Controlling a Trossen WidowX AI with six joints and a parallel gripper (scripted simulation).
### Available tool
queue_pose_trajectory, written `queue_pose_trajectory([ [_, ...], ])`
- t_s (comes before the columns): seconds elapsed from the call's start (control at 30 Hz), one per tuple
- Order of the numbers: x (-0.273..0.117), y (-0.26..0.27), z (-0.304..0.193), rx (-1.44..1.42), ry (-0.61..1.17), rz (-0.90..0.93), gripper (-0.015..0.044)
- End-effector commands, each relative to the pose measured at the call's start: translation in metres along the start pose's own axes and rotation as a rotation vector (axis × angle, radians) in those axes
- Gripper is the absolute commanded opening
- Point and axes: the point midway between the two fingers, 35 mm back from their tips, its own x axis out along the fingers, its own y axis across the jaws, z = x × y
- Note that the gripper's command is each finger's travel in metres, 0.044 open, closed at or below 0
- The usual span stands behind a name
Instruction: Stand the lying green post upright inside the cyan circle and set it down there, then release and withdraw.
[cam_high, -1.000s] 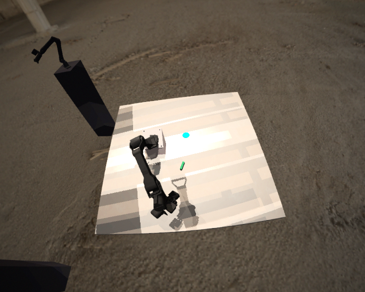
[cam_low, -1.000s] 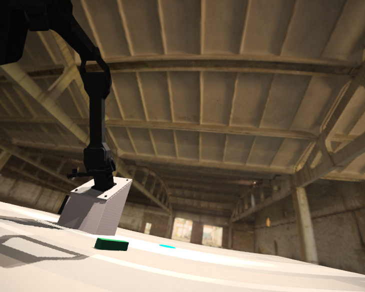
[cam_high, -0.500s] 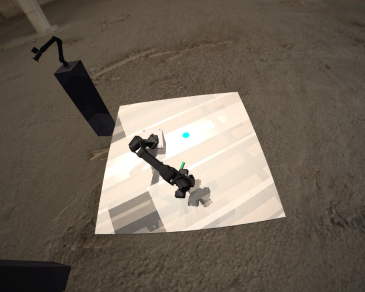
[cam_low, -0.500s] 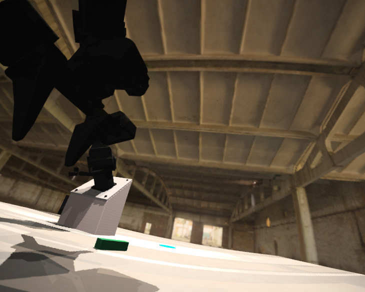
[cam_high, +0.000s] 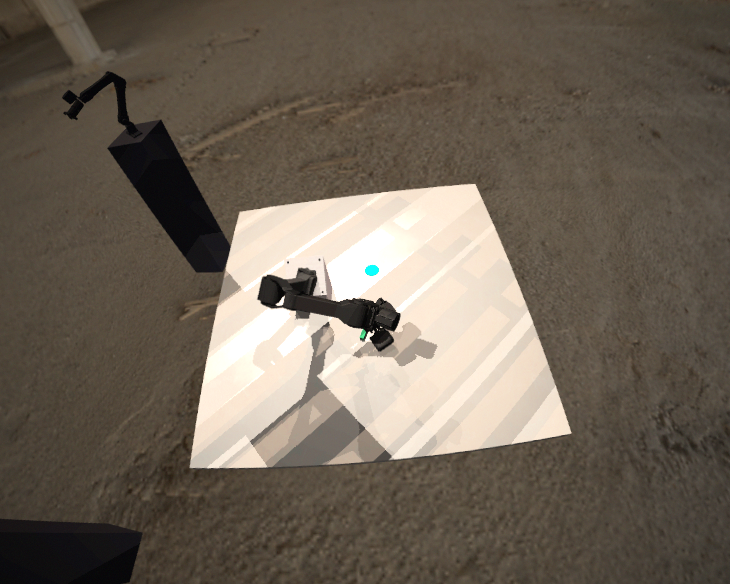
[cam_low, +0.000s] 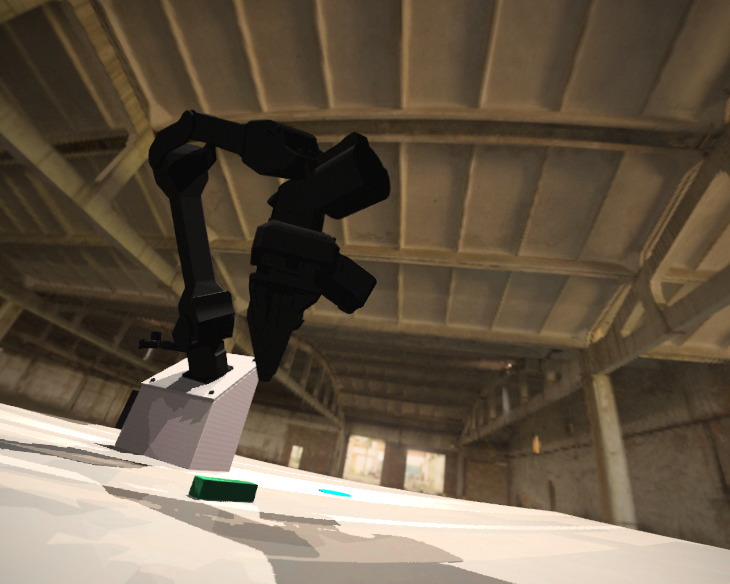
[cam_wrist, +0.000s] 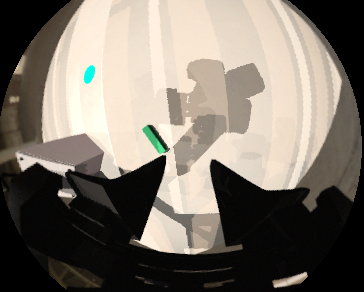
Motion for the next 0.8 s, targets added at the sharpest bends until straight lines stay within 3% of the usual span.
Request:
queue_pose_trajectory([
  [0.0, -0.001, 0.031, 0.010, -0.201, 0.042, 0.015, 0.0233],
  [0.3, -0.009, 0.090, 0.020, -0.650, 0.133, -0.008, 0.0233],
  [0.57, -0.010, 0.094, 0.020, -0.684, 0.141, -0.012, 0.0233],
  [0.77, 0.041, 0.090, 0.022, -0.681, 0.131, -0.002, 0.0233],
])
